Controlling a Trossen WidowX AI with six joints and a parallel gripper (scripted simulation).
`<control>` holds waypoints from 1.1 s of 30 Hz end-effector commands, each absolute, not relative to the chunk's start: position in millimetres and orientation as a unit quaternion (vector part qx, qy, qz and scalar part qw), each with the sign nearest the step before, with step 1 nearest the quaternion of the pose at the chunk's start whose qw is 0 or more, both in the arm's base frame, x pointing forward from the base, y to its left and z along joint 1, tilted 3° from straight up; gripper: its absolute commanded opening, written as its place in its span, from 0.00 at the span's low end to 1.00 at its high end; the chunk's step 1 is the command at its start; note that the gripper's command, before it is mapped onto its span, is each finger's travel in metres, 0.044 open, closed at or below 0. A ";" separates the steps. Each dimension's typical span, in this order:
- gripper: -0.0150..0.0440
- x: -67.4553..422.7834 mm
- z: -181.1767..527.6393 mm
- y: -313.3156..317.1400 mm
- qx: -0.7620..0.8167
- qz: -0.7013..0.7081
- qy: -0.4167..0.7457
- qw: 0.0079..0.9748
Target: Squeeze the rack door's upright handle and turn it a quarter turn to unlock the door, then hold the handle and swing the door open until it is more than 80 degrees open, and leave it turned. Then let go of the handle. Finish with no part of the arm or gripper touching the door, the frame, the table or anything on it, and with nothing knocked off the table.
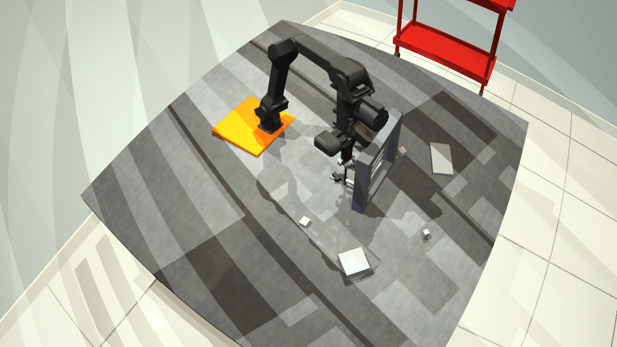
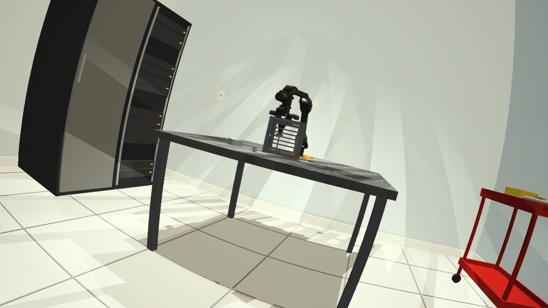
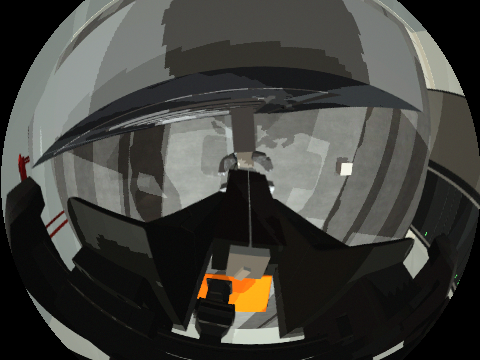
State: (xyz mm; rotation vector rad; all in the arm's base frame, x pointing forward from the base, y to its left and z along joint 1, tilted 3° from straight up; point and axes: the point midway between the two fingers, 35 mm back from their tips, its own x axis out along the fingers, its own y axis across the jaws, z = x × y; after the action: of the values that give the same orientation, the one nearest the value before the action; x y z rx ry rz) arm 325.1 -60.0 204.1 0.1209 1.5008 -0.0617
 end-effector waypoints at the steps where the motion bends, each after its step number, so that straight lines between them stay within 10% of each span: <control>1: 0.30 325.3 203.4 -59.9 0.128 -0.097 0.676 0.719; 33: 0.30 325.2 203.3 -60.0 0.585 -0.532 0.428 0.438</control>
State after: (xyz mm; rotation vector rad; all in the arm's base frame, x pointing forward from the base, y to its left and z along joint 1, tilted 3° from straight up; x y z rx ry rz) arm 325.0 -60.5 204.0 1.3282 1.1399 -1.2075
